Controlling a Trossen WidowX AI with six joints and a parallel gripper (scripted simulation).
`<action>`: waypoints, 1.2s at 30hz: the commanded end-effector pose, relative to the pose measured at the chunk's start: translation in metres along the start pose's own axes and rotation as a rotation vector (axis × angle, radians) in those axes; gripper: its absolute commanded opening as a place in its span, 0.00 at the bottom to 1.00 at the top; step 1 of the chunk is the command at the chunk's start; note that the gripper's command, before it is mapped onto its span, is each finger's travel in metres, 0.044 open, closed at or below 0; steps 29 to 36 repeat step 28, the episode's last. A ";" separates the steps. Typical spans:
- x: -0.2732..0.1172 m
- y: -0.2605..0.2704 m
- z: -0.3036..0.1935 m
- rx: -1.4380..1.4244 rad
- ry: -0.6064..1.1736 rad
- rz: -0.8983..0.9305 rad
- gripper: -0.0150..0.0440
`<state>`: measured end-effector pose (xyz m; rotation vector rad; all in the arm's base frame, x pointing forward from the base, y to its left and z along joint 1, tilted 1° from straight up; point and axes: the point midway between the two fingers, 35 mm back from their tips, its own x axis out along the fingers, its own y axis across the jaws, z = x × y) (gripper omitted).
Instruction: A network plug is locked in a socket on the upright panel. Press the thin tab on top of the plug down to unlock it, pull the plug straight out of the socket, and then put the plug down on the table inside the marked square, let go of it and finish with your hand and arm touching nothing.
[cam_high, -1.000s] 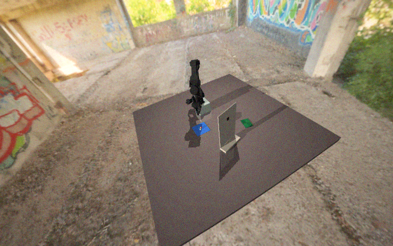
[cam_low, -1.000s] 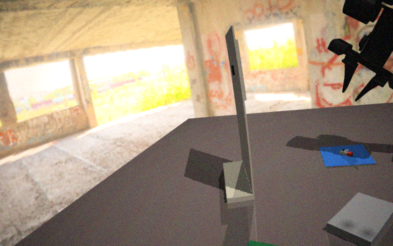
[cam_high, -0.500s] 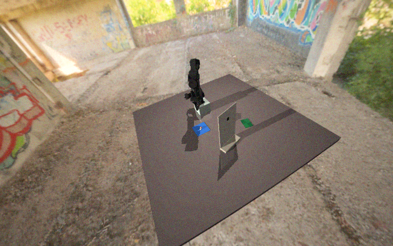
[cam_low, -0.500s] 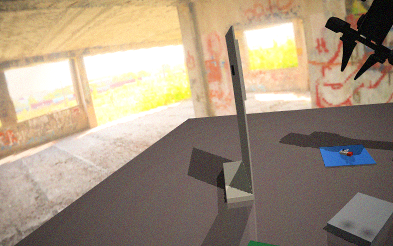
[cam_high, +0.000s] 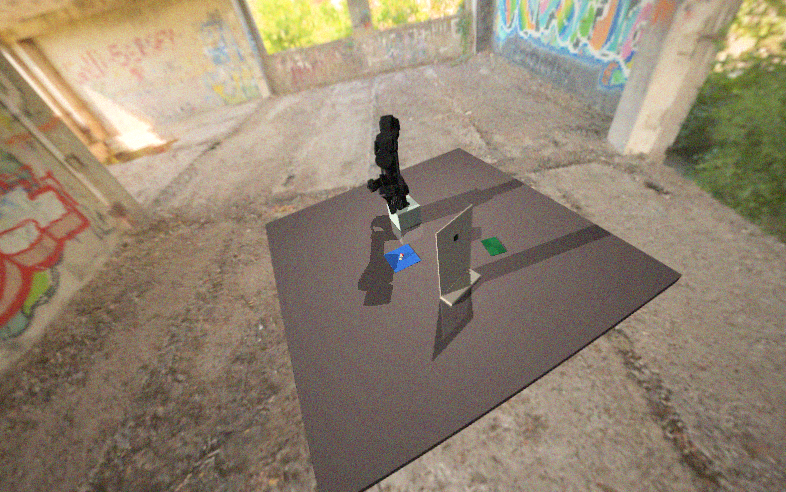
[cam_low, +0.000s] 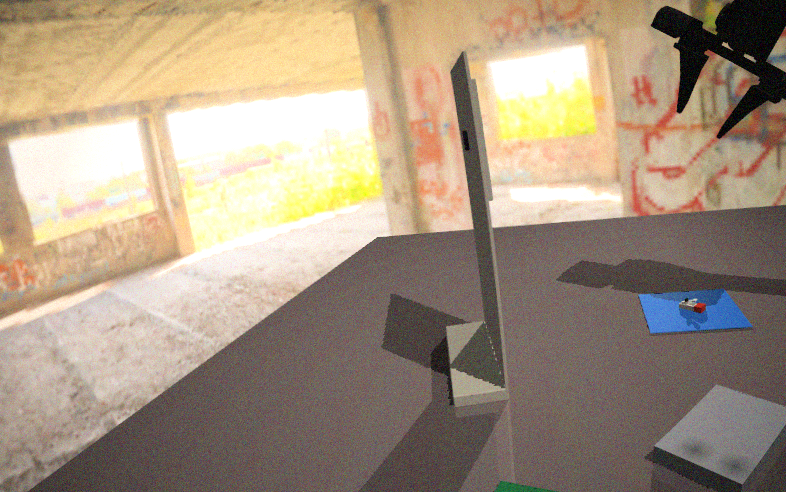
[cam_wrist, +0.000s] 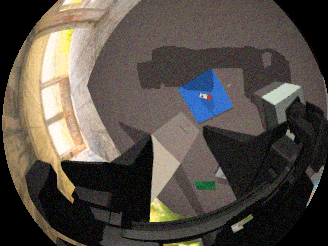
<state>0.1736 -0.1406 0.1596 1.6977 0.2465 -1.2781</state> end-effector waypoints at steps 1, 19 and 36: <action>-0.003 0.002 0.001 0.006 -0.004 0.007 0.83; -0.003 0.002 0.001 0.006 -0.004 0.007 1.00; -0.003 0.002 0.001 0.006 -0.004 0.007 1.00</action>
